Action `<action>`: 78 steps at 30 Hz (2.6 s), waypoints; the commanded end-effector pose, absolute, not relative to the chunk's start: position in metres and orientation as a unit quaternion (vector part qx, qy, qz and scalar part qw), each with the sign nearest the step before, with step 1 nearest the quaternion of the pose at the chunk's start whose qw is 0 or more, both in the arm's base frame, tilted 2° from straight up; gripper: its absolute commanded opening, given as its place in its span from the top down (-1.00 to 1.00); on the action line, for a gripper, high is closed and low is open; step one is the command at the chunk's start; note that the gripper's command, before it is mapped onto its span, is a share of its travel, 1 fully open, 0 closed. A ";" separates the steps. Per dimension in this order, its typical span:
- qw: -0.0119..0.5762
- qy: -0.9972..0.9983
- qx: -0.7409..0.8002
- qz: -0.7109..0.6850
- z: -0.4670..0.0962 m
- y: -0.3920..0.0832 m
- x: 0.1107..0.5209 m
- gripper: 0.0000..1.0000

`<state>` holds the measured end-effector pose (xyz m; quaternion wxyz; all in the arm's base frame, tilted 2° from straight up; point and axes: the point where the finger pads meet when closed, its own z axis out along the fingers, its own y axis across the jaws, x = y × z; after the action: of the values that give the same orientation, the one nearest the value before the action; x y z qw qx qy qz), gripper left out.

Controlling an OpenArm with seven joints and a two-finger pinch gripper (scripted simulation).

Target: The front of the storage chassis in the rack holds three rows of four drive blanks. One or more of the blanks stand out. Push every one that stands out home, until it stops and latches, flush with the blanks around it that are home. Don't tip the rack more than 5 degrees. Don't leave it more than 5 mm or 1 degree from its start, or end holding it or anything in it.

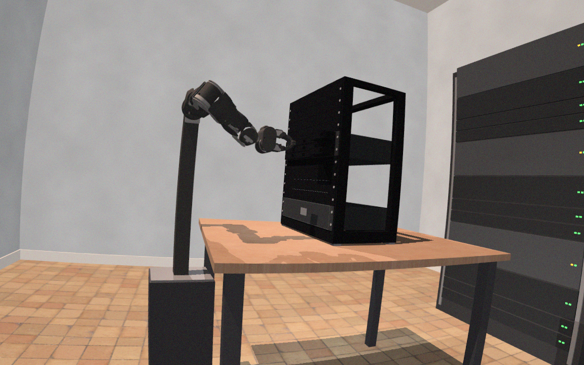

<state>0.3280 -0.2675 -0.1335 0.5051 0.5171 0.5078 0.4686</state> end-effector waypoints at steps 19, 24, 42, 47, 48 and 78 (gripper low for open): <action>0.507 0.501 0.516 0.475 -0.151 -0.311 0.331 1.00; 0.506 0.501 0.516 0.476 -0.151 -0.312 0.348 1.00; 0.506 0.501 0.515 0.477 -0.152 -0.313 0.391 1.00; 0.506 0.501 0.515 0.477 -0.152 -0.313 0.391 1.00; 0.506 0.501 0.515 0.477 -0.152 -0.313 0.391 1.00; 0.506 0.502 0.515 0.477 -0.155 -0.311 0.392 1.00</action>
<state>0.3917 -0.3113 -0.1545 0.5069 0.5145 0.5004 0.4773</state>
